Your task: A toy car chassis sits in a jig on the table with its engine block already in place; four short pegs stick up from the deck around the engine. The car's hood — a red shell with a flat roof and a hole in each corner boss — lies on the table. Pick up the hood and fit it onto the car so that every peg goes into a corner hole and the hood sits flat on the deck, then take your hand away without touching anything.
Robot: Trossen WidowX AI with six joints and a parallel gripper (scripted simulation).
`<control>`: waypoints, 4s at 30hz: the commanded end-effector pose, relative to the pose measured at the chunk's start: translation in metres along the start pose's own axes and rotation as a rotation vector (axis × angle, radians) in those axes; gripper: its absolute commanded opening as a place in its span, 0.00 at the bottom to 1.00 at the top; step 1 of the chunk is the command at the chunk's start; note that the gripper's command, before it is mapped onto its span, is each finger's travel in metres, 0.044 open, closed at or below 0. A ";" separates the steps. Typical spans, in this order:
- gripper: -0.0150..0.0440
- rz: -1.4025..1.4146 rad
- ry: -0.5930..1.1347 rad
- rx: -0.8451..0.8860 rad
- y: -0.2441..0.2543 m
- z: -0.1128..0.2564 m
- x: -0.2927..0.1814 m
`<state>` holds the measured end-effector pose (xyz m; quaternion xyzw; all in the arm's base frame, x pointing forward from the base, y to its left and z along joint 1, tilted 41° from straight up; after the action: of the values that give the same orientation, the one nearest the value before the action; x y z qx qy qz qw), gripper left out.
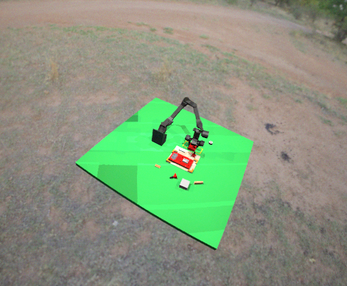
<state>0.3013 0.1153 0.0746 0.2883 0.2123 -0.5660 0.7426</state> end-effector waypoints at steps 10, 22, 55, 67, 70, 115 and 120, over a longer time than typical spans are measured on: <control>0.25 0.002 -0.001 0.001 0.000 0.022 0.000; 0.25 0.002 -0.003 0.001 0.001 0.058 0.000; 0.25 0.193 -0.019 -0.013 0.004 0.094 0.031; 0.25 0.385 -0.029 -0.017 0.005 0.097 0.060; 0.25 0.434 -0.030 -0.018 0.005 0.097 0.067; 0.25 1.174 -0.020 -0.028 -0.015 0.103 0.173; 0.25 1.256 -0.017 -0.027 -0.019 0.103 0.185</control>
<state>0.3316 -0.0826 0.0349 0.3449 0.0108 -0.0431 0.9376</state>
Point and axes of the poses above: the point midway between the two fingers, 35 mm back from their tips, its own z axis back along the fingers, its own y axis across the jaws, x = y × z, the point moved 6 cm from there along z, back along the fingers, and after that the axes turned 9 degrees about z, right-handed, at the moved point
